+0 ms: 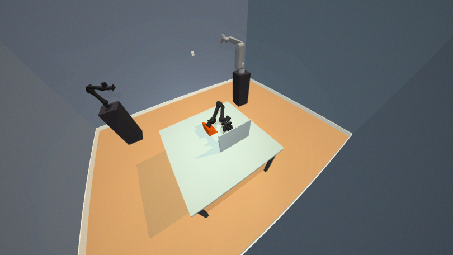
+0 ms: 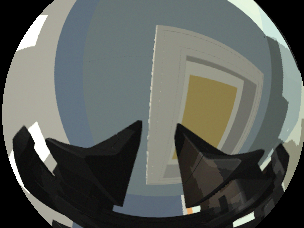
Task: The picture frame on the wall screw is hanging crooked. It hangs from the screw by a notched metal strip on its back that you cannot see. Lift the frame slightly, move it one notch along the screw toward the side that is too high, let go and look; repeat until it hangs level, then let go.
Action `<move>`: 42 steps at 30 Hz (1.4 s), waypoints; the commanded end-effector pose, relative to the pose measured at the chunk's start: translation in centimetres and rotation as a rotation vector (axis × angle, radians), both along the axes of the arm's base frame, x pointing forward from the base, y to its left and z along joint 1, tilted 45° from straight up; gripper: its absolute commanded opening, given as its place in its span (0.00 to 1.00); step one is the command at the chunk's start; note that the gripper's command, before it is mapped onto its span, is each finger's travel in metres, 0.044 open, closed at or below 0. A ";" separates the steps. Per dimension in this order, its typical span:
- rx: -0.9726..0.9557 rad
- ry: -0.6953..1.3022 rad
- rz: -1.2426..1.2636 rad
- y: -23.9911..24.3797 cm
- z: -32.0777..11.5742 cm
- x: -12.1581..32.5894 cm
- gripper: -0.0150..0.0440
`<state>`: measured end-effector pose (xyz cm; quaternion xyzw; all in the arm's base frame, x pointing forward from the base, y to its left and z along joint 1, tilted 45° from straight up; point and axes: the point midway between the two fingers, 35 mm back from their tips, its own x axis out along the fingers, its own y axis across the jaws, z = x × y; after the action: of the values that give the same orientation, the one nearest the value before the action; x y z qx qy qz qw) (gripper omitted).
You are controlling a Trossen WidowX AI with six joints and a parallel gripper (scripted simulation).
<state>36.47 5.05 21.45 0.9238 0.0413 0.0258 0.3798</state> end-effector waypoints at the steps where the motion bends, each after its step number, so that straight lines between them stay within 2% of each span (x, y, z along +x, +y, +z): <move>1: -0.003 0.001 0.000 0.0 0.0 0.0 0.65; 2: -0.003 0.001 0.000 0.0 0.0 0.0 0.69; 7: -0.008 0.000 0.000 0.0 0.1 -0.5 0.69; 19: -0.110 -0.006 -0.006 -0.7 0.0 -9.1 0.69; 24: -0.109 -0.016 -0.002 -0.7 0.3 -9.5 0.69; 30: -0.227 -0.010 -0.005 -1.5 2.4 -12.3 0.69; 38: -0.402 0.000 -0.005 -3.0 3.4 -18.3 0.69; 42: -0.416 0.001 -0.005 -3.1 3.4 -18.9 0.69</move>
<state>18.33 2.05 24.92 0.8326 0.0401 0.0164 0.5522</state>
